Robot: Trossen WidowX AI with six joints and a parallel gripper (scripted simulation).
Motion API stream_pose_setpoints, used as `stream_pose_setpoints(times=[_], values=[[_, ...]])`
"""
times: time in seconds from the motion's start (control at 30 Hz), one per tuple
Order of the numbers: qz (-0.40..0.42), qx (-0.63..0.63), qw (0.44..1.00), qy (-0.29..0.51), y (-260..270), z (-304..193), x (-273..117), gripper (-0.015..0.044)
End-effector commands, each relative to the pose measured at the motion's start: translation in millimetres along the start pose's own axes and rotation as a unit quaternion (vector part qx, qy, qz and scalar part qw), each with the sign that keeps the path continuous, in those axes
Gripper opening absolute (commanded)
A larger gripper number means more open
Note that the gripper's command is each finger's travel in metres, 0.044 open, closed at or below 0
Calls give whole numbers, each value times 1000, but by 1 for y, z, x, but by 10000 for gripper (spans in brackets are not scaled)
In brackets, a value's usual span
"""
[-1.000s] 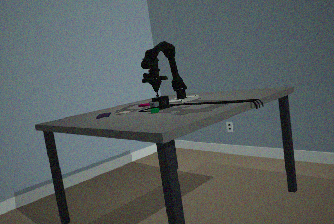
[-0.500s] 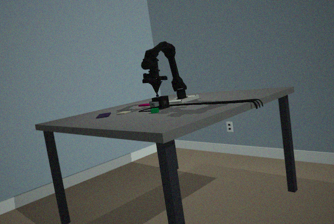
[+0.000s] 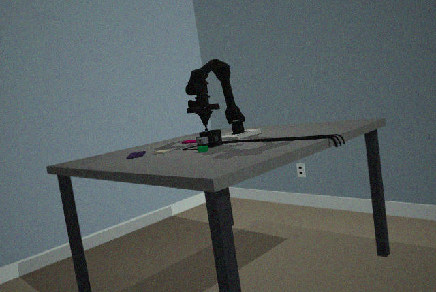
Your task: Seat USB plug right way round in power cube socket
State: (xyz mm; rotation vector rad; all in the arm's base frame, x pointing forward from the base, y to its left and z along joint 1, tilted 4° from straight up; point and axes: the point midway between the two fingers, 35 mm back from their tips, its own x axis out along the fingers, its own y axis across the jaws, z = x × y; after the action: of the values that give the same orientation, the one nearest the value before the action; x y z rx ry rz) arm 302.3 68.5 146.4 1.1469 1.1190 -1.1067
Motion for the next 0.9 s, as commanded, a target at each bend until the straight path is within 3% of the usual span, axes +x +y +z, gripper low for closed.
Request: stream_pose_setpoints(times=[0.0, 0.8, 0.87], values=[[-2, -2, 1000, -2, 0, 0, 2, 0], [-2, -2, 1000, -2, 0, 0, 2, 0], [0, 0, 1000, 0, 0, 0, 0, 53]])
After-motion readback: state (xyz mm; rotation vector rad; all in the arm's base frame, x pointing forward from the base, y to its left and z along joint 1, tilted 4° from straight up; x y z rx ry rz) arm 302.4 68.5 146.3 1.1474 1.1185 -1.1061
